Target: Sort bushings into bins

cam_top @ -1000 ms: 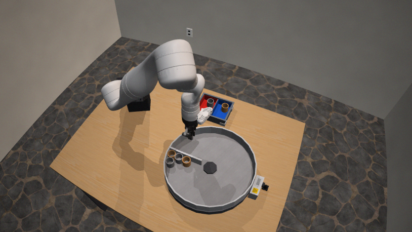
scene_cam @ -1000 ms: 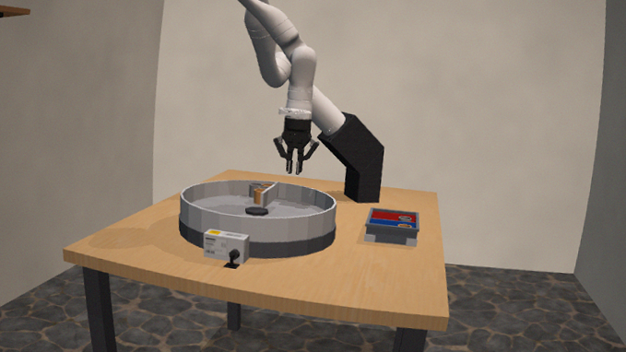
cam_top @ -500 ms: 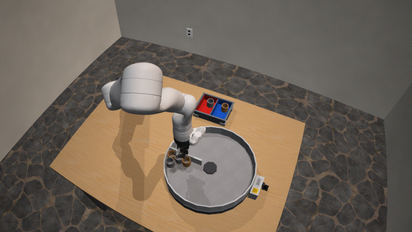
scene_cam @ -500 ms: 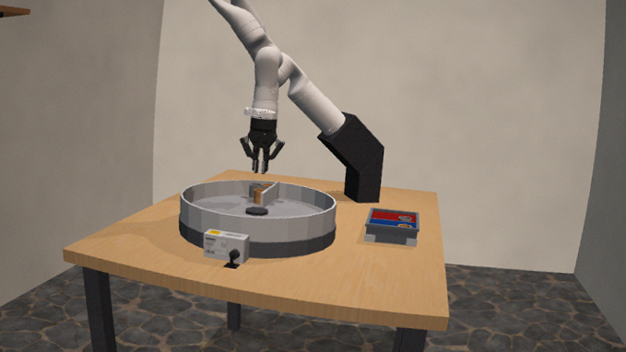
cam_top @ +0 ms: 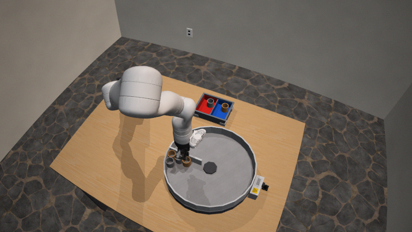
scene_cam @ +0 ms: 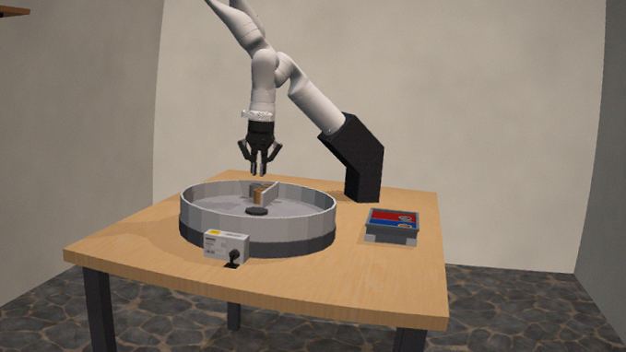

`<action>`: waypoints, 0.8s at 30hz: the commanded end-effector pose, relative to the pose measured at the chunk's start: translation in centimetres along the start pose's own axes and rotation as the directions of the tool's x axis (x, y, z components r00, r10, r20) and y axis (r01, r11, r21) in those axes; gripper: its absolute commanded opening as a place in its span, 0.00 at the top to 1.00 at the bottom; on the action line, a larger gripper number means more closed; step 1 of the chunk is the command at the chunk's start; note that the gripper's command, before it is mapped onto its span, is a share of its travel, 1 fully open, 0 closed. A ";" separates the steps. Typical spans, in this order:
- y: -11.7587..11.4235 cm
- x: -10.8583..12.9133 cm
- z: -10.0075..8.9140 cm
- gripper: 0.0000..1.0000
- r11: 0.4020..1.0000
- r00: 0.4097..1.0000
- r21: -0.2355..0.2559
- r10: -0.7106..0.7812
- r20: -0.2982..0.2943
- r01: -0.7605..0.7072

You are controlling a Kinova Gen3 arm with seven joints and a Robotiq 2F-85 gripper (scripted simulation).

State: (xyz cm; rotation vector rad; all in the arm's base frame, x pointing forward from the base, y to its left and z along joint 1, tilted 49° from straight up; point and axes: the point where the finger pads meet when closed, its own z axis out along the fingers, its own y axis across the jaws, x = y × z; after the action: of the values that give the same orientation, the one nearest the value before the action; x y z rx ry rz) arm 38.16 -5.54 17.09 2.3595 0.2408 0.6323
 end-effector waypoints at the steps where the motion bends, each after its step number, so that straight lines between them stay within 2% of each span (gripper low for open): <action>1: 0.2 -0.3 0.6 0.82 1.000 1.000 -0.005 0.003 0.006 -0.003; 3: 0.2 -0.3 0.6 0.82 1.000 1.000 -0.005 0.003 0.006 -0.003; 8: 0.2 -0.3 2.0 0.82 1.000 1.000 -0.004 0.007 0.008 -0.006; 11: 0.2 -0.3 2.0 0.82 1.000 1.000 -0.004 0.007 0.008 -0.006; 16: 0.2 -0.3 3.5 0.82 1.000 1.000 -0.002 0.010 0.010 -0.010; 24: 0.2 -0.3 3.5 0.82 1.000 1.000 -0.002 0.010 0.010 -0.010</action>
State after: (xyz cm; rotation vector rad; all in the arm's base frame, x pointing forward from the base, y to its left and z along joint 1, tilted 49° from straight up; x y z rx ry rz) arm 39.56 -7.74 15.02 2.3612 0.2236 0.6253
